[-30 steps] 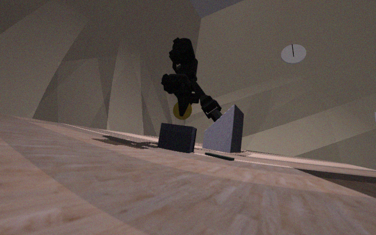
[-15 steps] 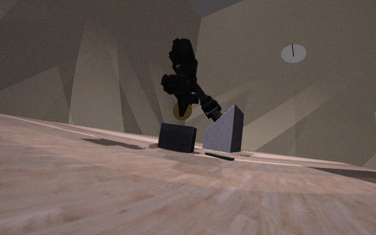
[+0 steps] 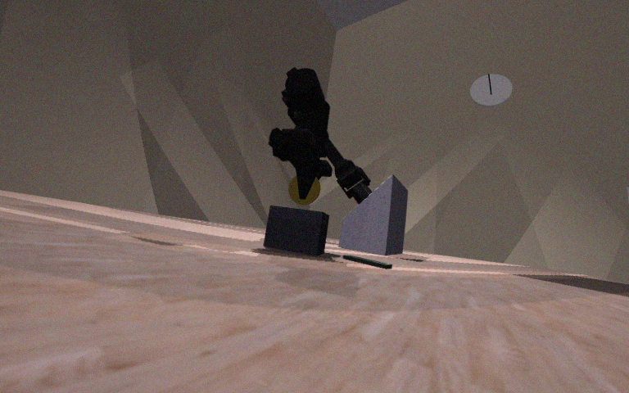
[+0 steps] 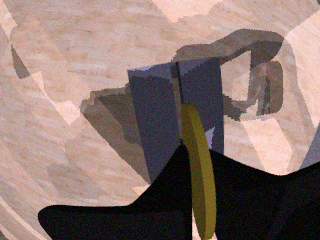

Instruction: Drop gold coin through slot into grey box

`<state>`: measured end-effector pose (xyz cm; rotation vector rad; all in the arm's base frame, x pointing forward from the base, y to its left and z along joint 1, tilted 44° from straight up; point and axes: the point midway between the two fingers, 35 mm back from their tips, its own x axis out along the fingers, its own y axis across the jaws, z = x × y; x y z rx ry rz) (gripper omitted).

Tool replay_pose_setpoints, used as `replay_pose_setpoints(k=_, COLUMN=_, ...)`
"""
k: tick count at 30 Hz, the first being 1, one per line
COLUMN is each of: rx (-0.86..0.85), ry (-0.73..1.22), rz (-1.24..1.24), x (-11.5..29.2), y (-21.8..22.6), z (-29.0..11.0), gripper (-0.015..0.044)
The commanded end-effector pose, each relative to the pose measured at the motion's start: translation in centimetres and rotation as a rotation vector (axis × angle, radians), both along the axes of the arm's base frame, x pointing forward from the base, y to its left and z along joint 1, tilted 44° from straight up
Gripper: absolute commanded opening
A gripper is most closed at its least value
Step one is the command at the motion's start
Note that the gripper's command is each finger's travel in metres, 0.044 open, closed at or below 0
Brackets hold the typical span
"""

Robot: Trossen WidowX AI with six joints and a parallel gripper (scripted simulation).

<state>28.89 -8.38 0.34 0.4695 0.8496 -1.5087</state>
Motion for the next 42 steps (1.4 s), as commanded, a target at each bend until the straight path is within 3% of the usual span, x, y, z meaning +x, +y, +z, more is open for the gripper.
replay_pose_setpoints(k=1, rx=-0.005, ry=0.005, rz=0.002, x=-0.1, y=-0.2, z=-0.2, gripper=0.0)
replay_pose_setpoints(k=17, rx=-0.006, ry=0.005, rz=0.002, x=-0.2, y=-0.7, z=-0.7, gripper=0.0)
replay_pose_setpoints(k=23, rx=0.0, ry=0.0, rz=0.0, x=-0.1, y=-0.5, z=-0.6, gripper=0.0157)
replay_pose_setpoints(k=32, rx=0.0, ry=0.0, rz=0.0, x=-0.1, y=-0.5, z=-0.6, gripper=0.0161)
replay_pose_setpoints(k=42, rx=-0.003, ry=0.007, rz=0.002, x=0.4, y=2.6, z=2.7, gripper=0.0423)
